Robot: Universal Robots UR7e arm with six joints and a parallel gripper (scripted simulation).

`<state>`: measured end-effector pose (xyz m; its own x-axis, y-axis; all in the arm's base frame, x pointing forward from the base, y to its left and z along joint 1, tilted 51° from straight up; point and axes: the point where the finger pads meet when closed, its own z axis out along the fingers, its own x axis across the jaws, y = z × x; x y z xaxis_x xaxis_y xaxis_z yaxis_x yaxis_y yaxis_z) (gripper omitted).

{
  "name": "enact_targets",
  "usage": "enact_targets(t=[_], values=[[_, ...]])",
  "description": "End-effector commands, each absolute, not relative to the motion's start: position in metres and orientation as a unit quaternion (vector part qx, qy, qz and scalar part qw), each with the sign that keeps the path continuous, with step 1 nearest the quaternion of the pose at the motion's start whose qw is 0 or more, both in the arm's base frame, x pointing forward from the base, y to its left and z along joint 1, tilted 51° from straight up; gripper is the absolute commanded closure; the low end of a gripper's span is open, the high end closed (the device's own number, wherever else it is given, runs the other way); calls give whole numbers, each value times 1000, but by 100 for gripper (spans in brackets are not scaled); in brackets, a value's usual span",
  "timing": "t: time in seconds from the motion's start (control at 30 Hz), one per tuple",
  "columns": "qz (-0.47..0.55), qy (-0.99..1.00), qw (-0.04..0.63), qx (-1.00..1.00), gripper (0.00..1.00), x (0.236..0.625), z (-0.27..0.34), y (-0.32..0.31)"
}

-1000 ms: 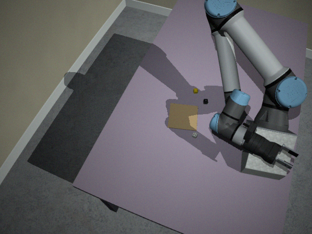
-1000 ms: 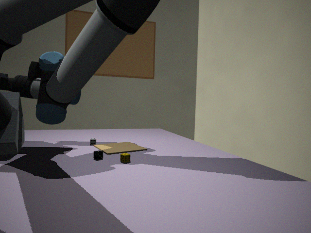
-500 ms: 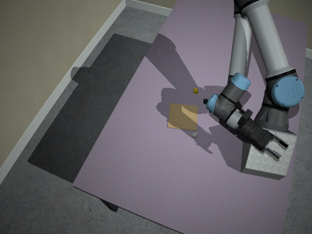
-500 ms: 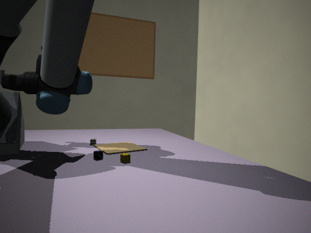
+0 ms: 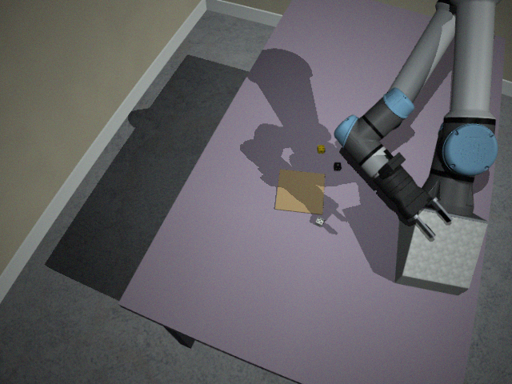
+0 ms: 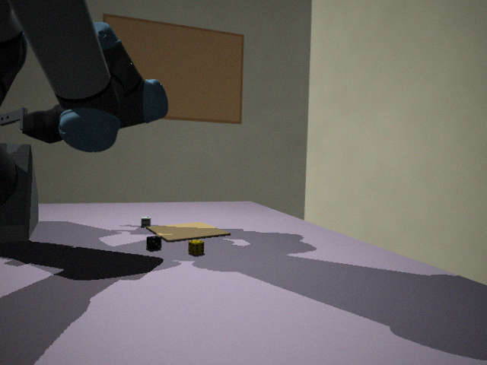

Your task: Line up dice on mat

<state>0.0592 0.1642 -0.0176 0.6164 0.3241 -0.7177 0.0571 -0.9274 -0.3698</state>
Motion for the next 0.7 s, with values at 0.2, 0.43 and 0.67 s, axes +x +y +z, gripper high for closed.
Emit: enact_targets(t=[0.2,0.43,0.67], values=[[346,-76,41,-934,0,119,21,119],[277,-49,-54,-958,0,167,51,83],[217,-27,-132,-967,0,207,75,53]])
